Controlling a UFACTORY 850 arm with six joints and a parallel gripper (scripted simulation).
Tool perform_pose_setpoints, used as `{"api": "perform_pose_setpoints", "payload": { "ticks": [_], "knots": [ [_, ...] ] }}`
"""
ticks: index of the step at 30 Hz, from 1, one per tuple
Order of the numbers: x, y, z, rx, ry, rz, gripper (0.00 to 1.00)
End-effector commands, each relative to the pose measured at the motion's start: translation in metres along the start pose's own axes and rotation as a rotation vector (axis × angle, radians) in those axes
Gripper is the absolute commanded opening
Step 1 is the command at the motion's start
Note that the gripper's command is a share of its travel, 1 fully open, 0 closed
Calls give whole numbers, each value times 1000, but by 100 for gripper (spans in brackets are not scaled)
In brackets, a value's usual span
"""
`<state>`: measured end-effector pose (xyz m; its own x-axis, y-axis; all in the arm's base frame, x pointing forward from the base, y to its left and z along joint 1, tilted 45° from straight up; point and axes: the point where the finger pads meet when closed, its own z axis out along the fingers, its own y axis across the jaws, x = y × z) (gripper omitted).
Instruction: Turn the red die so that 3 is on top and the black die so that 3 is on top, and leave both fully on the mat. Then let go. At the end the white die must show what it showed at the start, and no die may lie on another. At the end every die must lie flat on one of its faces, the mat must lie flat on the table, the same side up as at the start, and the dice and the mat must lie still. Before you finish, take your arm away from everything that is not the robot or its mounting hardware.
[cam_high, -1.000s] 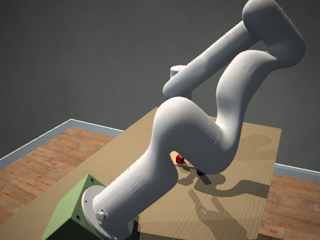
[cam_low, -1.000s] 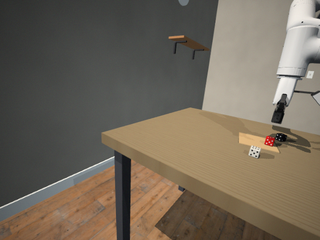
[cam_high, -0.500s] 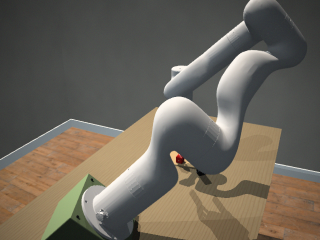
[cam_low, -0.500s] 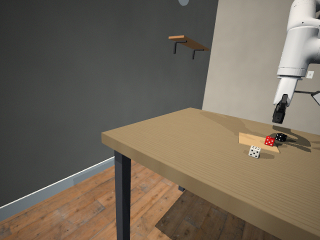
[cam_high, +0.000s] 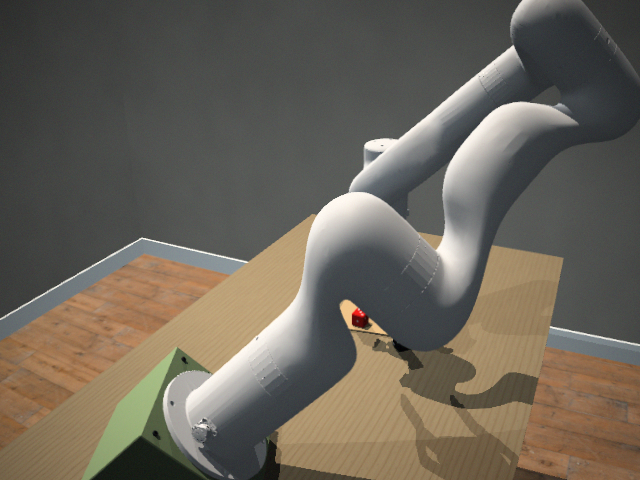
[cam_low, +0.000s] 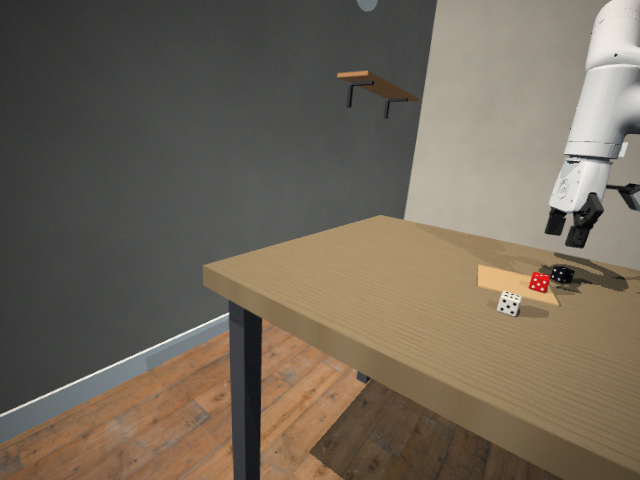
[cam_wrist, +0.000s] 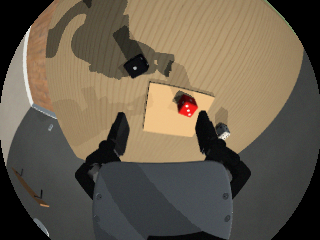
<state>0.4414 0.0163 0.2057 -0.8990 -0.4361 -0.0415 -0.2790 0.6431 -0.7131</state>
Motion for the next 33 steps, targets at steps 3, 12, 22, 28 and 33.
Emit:
{"api": "perform_pose_setpoints", "payload": {
  "ticks": [3,12,22,28,33],
  "knots": [
    [20,-21,1,-13,5,-214,100],
    [42,-38,4,-12,5,-421,100],
    [44,-40,4,-12,5,-439,47],
    [44,-40,4,-12,5,-439,47],
    [44,-40,4,-12,5,-439,47]
  ]
}}
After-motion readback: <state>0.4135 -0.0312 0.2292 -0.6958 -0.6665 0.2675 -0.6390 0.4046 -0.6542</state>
